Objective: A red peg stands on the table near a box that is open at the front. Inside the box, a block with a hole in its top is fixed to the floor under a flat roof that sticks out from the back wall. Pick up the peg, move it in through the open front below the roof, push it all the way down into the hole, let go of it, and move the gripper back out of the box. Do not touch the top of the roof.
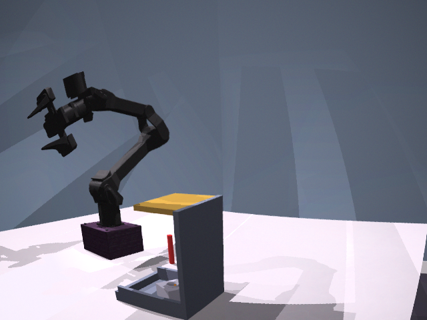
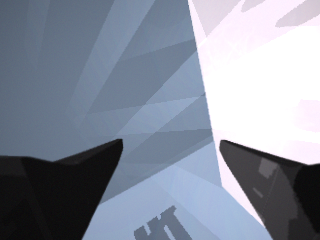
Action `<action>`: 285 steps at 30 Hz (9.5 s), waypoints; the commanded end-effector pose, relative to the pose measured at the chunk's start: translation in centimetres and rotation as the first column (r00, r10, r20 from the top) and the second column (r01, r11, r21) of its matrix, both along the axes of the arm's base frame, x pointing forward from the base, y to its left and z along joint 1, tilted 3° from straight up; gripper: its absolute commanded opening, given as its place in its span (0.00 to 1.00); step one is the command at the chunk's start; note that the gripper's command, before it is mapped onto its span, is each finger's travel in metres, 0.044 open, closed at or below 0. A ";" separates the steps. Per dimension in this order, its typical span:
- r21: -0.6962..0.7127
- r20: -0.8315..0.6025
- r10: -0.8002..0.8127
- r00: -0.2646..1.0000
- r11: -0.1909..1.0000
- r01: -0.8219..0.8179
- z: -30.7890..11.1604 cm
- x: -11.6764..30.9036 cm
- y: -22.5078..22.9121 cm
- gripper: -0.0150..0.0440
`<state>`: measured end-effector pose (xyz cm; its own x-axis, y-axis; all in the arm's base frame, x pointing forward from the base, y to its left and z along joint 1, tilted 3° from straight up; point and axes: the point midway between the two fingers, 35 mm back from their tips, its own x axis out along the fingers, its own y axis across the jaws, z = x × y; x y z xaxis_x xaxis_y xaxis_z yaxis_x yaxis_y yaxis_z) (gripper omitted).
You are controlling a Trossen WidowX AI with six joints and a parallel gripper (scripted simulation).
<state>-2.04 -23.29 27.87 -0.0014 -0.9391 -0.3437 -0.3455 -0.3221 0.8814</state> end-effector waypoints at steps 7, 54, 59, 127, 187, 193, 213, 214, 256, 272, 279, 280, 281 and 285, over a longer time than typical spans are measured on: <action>0.067 0.109 0.160 0.981 0.984 -0.168 -2.8 4.3 -0.4 1.00; 0.357 0.505 0.556 0.660 0.562 -0.746 -14.0 20.1 9.0 1.00; 0.387 0.539 0.566 0.624 0.492 -0.780 -15.1 21.1 10.8 1.00; 0.588 0.680 0.552 0.483 -0.016 -0.809 -23.2 23.4 23.3 0.63; 0.583 0.683 0.554 0.476 -0.021 -0.812 -28.9 23.2 23.7 0.25; 0.583 0.683 0.554 0.476 -0.021 -0.812 -28.5 23.3 23.6 0.25; 0.586 0.681 0.553 0.480 -0.018 -0.810 -26.2 23.7 23.4 0.25; 0.586 0.681 0.553 0.480 -0.018 -0.810 -26.0 23.7 23.4 0.25; 0.590 0.676 0.513 0.529 0.054 -0.805 -22.9 26.0 19.8 0.25; 0.591 0.673 0.483 0.560 0.103 -0.800 -22.6 27.5 16.8 0.25; 0.592 0.672 0.469 0.573 0.125 -0.796 -22.5 28.0 15.3 0.25; 0.592 0.672 0.467 0.575 0.128 -0.796 -22.5 28.1 15.1 0.25; 0.592 0.672 0.465 0.577 0.131 -0.795 -22.5 28.1 14.9 0.25; 0.592 0.672 0.456 0.584 0.143 -0.793 -22.6 28.4 14.1 0.25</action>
<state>26.05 -8.40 5.22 0.6786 0.1748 -0.7134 0.2167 -0.9757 -0.0328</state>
